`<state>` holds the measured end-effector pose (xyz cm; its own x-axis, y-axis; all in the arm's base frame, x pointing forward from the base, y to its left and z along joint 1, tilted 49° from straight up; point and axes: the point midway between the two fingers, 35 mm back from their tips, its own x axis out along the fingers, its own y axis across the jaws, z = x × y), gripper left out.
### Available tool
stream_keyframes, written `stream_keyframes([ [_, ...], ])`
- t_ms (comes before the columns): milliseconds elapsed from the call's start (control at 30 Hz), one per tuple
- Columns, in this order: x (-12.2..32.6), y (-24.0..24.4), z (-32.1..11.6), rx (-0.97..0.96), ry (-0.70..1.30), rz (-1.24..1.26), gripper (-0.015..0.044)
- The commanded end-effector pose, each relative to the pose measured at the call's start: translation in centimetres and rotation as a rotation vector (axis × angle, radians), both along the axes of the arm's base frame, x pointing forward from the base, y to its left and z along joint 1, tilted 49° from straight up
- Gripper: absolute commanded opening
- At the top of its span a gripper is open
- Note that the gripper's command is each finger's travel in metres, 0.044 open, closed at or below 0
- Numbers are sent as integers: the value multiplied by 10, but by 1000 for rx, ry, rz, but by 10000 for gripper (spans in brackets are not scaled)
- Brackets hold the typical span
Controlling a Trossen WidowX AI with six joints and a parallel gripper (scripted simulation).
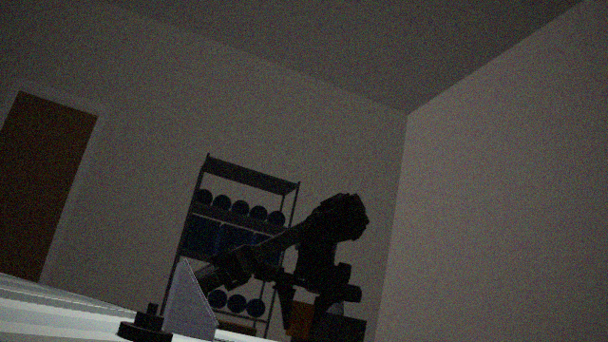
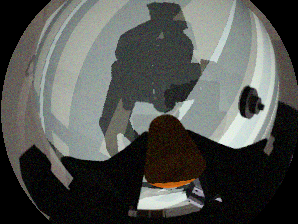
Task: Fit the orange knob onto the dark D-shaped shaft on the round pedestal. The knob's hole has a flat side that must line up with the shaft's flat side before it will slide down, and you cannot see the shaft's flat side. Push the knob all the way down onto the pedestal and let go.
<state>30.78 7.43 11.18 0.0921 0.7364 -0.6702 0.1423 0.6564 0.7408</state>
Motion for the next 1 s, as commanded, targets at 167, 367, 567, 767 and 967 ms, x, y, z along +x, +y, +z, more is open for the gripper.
stream_keyframes([
  [167, -9, -43, 33, 0, -4, -2, 0],
  [367, -17, -63, 52, 13, -5, -1, 0],
  [567, -13, -69, 44, 10, -5, -2, 0],
  [767, -7, -80, 28, 6, -5, -3, 0],
  [967, -3, -91, 13, 2, -5, -4, 0],
])
